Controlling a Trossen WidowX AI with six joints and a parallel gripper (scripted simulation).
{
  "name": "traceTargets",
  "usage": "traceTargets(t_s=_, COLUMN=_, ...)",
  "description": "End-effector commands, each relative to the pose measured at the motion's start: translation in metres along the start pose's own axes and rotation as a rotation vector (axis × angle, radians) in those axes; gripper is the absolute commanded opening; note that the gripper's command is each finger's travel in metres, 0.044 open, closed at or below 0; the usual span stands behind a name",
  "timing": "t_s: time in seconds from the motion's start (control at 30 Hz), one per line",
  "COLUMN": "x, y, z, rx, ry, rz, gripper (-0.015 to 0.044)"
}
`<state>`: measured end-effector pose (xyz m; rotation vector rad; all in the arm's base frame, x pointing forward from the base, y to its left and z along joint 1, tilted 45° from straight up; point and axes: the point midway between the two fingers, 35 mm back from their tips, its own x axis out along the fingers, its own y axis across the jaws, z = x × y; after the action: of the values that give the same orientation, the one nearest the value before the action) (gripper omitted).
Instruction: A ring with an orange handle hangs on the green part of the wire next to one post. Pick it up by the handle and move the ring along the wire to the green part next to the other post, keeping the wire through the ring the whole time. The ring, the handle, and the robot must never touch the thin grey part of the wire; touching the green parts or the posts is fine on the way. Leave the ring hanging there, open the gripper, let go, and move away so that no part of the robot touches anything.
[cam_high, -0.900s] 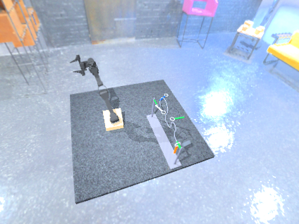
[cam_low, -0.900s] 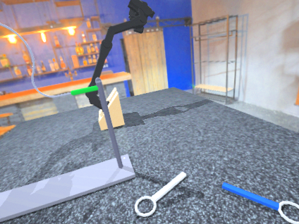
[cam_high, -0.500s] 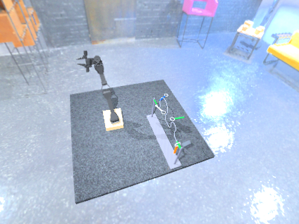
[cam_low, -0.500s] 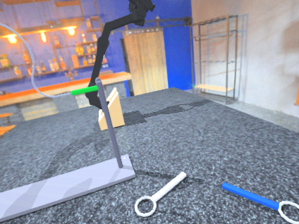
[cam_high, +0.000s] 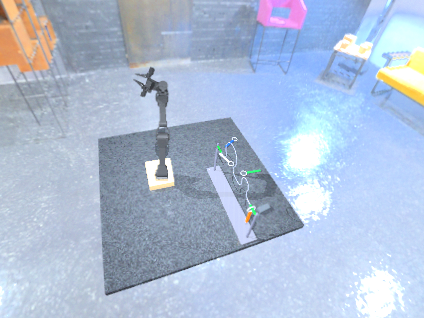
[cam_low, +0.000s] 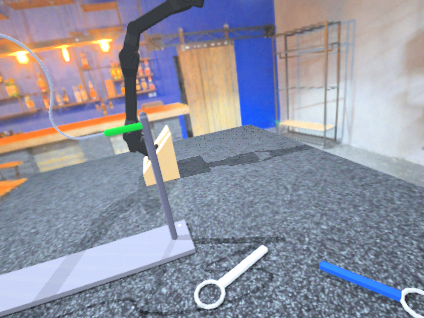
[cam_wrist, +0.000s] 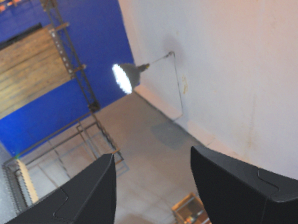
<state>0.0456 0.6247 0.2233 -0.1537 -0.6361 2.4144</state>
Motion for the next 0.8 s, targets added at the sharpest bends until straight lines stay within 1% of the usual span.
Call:
traceTargets(t_s=0.0, x=-0.037, y=-0.029, z=0.009, rx=-0.016, ry=0.050, rz=-0.102, gripper=0.0160)
traceTargets(t_s=0.4, x=-0.171, y=-0.097, z=0.045, rx=-0.052, ry=0.216, rz=-0.425, gripper=0.0160)
traceTargets(t_s=0.77, x=-0.299, y=-0.125, z=0.091, rx=-0.087, ry=0.375, rz=-0.720, gripper=0.0160)
